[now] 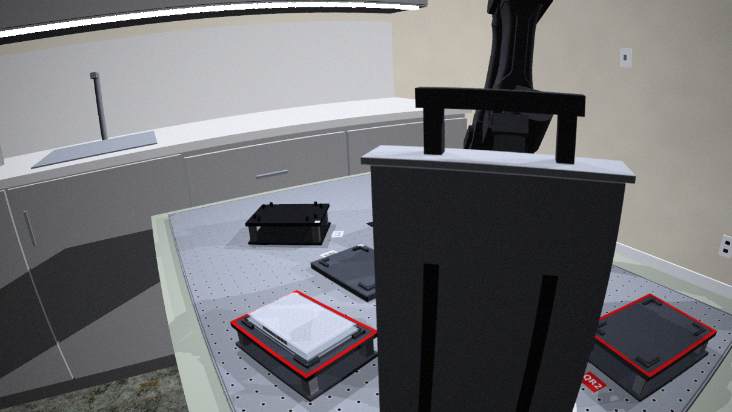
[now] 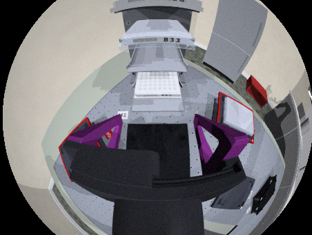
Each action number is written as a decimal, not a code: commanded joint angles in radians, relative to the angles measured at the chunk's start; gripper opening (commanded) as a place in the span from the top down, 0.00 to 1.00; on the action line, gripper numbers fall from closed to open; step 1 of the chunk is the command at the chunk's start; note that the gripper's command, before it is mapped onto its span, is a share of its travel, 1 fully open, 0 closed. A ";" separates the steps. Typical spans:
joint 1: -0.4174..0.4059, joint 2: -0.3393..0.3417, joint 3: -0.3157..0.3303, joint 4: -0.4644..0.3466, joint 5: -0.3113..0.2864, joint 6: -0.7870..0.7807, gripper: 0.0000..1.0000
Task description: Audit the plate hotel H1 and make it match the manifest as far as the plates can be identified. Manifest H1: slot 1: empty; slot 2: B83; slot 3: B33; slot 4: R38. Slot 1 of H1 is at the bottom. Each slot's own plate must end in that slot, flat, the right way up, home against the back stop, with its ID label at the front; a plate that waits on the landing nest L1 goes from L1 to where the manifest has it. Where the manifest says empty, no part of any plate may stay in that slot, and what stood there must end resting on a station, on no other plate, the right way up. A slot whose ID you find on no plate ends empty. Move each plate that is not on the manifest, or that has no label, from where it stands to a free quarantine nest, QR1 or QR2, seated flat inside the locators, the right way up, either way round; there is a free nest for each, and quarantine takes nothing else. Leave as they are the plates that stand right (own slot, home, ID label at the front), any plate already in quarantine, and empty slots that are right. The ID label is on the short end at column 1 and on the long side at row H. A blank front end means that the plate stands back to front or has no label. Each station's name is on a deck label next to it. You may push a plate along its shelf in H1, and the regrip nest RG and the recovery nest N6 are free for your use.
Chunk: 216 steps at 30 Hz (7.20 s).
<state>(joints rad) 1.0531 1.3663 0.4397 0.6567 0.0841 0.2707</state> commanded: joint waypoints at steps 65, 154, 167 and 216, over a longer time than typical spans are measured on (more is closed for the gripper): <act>-0.008 0.000 0.033 0.023 0.001 -0.009 0.00; 0.046 0.043 -0.118 0.188 0.048 0.009 0.00; 0.046 0.043 -0.118 0.188 0.048 0.009 0.00; 0.067 -0.003 -0.182 0.214 0.066 0.017 0.00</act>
<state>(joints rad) 1.1156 1.3983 0.2703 0.8421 0.1337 0.2817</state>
